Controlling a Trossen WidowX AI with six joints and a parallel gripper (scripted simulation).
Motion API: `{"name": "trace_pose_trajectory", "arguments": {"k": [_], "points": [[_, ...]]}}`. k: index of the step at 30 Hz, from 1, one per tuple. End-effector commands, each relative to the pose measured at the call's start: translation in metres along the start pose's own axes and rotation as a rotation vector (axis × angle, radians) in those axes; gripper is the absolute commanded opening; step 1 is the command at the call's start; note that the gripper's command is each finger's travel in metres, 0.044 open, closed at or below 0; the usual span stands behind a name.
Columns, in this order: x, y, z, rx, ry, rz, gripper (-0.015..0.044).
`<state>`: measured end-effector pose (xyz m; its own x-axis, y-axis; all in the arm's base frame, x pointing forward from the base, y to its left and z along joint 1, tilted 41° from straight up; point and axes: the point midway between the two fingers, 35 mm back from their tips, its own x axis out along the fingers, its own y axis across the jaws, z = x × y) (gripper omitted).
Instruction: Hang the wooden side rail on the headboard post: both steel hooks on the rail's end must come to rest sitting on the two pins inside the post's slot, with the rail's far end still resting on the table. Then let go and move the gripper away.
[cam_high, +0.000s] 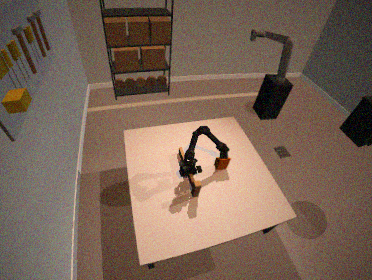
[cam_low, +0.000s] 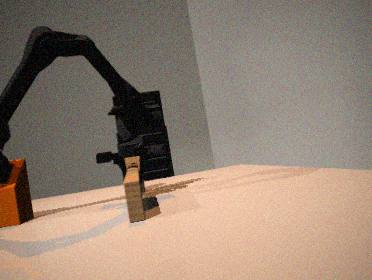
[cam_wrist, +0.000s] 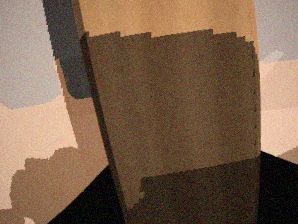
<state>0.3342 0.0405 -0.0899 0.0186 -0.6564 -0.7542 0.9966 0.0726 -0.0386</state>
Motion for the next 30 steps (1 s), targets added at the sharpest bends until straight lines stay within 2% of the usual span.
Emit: {"name": "trace_pose_trajectory", "arguments": {"k": [1,30], "points": [[-0.0031,0.0017,-0.0033,-0.002,0.005,0.008,0.0000],[-0.0032,0.0019,-0.0064,-0.002,0.005,0.008,0.0000]]}}
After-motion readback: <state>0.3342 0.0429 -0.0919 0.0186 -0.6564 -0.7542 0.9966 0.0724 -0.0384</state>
